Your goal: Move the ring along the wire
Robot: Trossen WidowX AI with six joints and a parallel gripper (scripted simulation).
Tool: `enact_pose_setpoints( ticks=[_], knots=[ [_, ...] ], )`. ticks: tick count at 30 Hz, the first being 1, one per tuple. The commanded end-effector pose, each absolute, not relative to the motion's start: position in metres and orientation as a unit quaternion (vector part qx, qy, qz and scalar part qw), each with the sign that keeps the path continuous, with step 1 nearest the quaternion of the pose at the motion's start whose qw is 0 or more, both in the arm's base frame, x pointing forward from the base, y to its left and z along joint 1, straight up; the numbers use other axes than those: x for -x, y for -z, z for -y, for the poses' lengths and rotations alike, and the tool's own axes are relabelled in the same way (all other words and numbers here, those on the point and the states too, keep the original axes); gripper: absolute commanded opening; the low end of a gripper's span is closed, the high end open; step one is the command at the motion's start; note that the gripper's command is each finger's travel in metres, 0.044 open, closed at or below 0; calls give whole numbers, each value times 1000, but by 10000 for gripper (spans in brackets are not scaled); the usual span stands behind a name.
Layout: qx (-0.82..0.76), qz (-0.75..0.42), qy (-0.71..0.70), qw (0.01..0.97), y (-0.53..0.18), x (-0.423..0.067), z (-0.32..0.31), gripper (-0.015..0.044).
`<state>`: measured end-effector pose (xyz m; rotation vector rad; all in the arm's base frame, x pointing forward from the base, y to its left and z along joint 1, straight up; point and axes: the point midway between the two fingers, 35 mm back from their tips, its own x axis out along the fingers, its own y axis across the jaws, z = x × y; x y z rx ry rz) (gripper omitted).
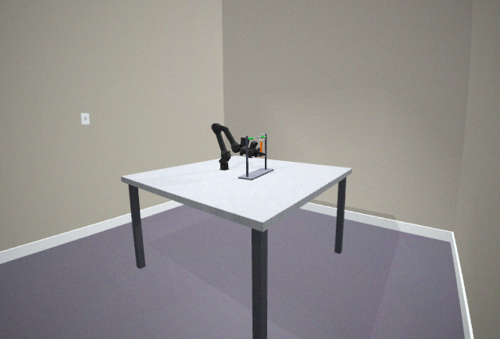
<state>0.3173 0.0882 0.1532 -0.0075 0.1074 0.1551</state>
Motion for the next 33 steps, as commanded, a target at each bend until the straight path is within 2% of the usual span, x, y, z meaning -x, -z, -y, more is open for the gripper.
enact_pose_setpoints(
  ticks=[1, 33],
  knots=[
    [2, -69, -78, 995, -157, -313, -91, -150],
    [5, -115, -78, 990, -139, -300, -95, -150]
  ],
)
